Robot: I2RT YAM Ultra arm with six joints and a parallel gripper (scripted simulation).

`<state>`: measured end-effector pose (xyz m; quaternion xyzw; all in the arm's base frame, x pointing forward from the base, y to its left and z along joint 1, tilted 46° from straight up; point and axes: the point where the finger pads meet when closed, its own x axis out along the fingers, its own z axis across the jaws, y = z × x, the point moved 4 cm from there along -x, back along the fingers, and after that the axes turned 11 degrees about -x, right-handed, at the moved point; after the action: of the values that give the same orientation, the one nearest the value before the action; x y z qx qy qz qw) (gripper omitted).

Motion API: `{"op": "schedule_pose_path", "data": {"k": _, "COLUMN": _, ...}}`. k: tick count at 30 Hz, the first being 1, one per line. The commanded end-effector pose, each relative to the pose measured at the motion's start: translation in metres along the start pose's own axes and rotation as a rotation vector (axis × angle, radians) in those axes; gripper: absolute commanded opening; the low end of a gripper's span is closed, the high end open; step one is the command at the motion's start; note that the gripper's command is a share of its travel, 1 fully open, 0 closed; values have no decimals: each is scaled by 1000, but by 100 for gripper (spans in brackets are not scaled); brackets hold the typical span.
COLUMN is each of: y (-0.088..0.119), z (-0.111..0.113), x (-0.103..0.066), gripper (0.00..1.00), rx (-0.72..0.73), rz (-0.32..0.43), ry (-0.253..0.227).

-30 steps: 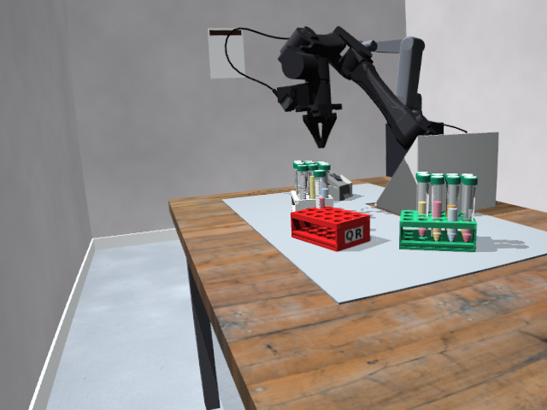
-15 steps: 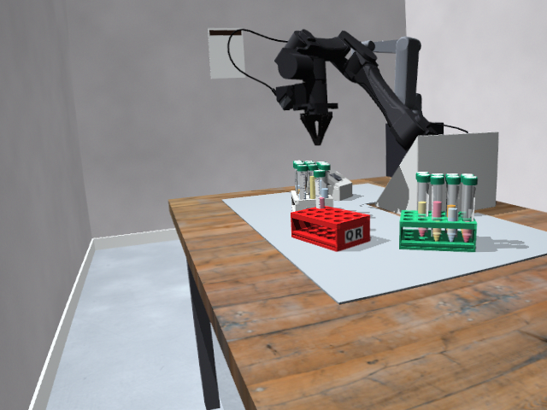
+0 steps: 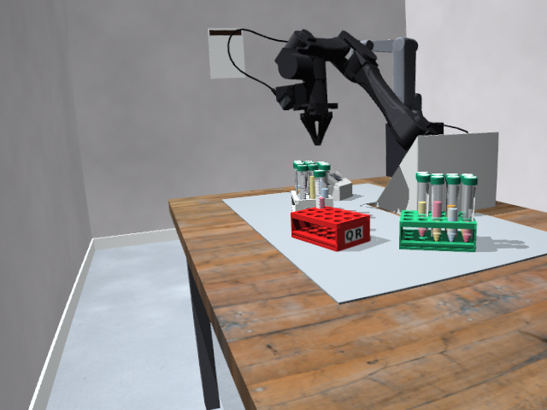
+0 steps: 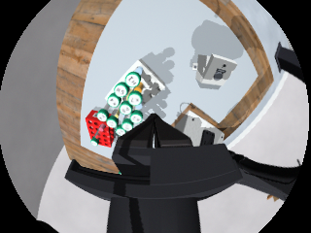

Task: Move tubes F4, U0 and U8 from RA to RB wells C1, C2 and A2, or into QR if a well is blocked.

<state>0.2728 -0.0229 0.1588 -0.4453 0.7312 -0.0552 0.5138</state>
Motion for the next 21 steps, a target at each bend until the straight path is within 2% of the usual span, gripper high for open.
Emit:
{"op": "schedule_pose_path", "data": {"k": 1, "y": 1, "z": -5, "x": -5, "gripper": 0, "rx": -34, "rz": -29, "ry": 5}}
{"op": "schedule_pose_path", "data": {"k": 20, "y": 1, "z": -5, "x": -5, "gripper": 0, "rx": -34, "rz": -29, "ry": 5}}
{"op": "schedule_pose_path", "data": {"k": 21, "y": 1, "z": -11, "x": -4, "gripper": 0, "rx": -38, "rz": -29, "ry": 8}}
